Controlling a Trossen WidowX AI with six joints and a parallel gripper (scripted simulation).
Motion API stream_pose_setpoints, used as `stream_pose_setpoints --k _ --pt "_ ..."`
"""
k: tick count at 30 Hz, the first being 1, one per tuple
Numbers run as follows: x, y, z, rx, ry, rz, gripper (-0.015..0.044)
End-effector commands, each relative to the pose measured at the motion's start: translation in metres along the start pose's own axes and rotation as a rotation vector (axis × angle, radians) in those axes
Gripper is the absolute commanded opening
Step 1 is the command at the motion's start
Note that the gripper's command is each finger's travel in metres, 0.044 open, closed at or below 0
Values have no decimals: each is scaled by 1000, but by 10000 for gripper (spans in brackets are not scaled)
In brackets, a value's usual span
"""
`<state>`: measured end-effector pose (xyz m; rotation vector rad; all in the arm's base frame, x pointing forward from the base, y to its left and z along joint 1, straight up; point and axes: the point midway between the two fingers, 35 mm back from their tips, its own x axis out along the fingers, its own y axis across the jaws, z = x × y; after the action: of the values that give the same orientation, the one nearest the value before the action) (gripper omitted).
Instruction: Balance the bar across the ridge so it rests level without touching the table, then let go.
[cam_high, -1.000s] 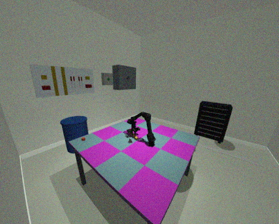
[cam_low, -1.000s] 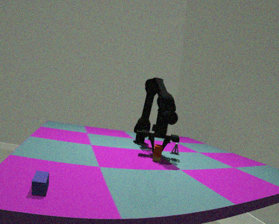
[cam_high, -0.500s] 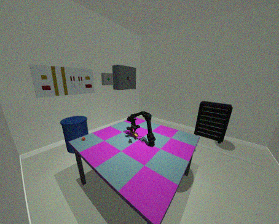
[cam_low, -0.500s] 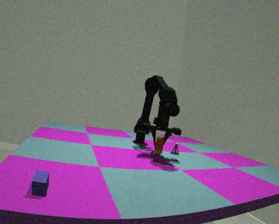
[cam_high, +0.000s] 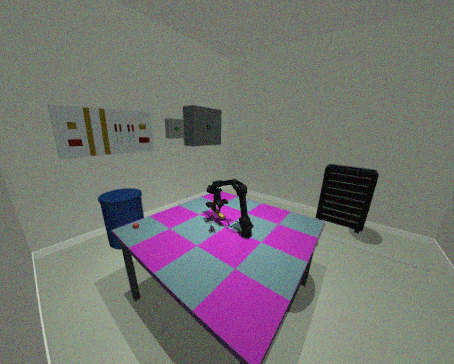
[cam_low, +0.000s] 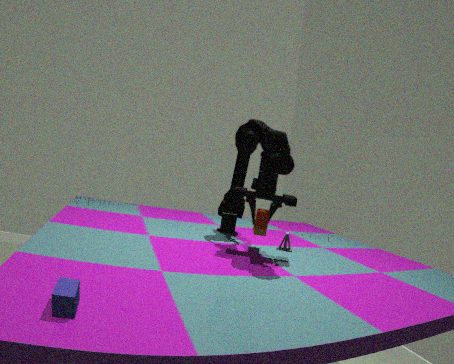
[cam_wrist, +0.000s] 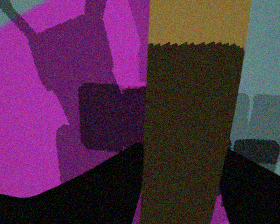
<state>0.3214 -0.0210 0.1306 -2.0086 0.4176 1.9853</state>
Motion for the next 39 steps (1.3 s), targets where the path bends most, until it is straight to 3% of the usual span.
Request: stream_pose_setpoints --k 1,9,39 --pt "-16 0 1 -5 14 -9 0" --pt "-25 0 3 21 13 -9 0" --pt "-27 -40 34 1208 2 -18 0"
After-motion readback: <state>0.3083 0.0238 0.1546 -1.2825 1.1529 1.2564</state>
